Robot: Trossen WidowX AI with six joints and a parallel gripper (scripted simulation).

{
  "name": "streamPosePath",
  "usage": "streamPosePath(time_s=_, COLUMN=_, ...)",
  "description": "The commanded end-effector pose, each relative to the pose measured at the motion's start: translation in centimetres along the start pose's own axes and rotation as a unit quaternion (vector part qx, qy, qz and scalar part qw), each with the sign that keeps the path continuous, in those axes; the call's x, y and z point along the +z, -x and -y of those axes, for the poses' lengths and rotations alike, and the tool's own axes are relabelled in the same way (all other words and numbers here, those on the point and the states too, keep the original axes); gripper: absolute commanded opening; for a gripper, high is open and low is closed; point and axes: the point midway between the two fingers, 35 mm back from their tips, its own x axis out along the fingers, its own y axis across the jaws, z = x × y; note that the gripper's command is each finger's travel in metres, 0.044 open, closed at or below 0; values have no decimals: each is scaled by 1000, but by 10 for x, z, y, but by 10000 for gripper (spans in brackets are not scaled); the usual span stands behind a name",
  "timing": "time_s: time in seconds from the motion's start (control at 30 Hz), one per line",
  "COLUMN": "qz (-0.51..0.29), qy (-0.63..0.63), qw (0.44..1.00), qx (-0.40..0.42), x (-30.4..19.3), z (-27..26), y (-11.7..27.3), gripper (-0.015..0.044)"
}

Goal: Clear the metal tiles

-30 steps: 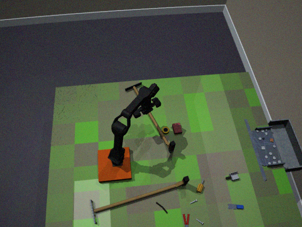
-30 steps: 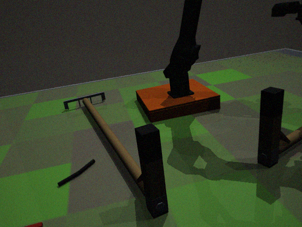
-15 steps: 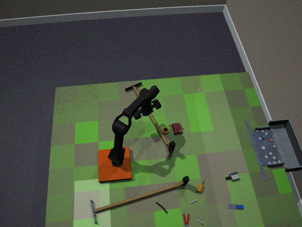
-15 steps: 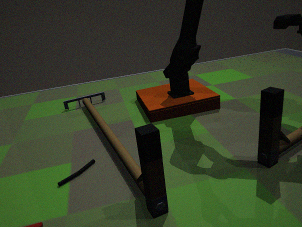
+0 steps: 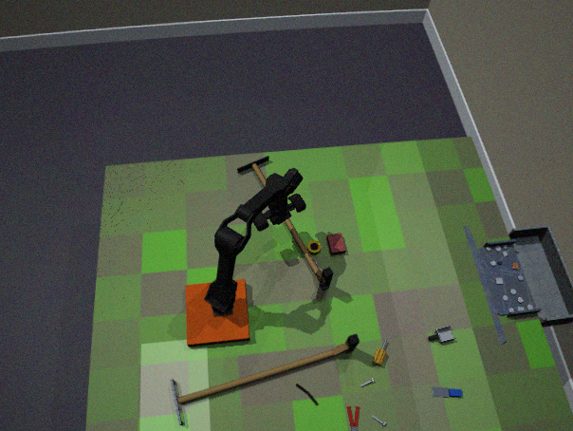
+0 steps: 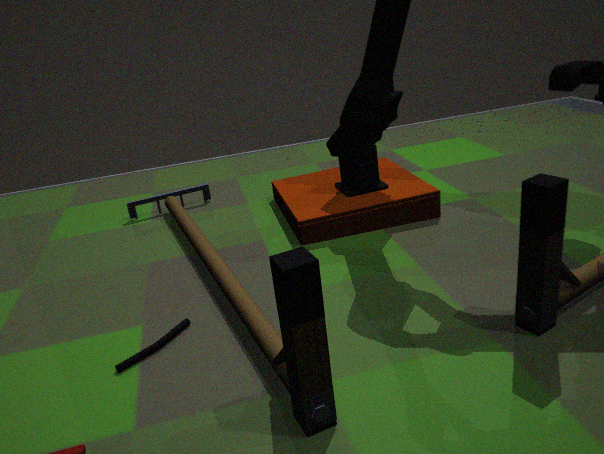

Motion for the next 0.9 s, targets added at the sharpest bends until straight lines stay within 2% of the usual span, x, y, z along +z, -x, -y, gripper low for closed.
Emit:
streamPosePath(time_s=0.0, qz=2, qy=-4, qw=1000, qx=1, x=1, z=0, y=-10, gripper=0)
streamPosePath(time_s=0.87, qz=1, qy=-13, qw=1000, qx=1, x=-2, z=-7, y=-74, gripper=0)
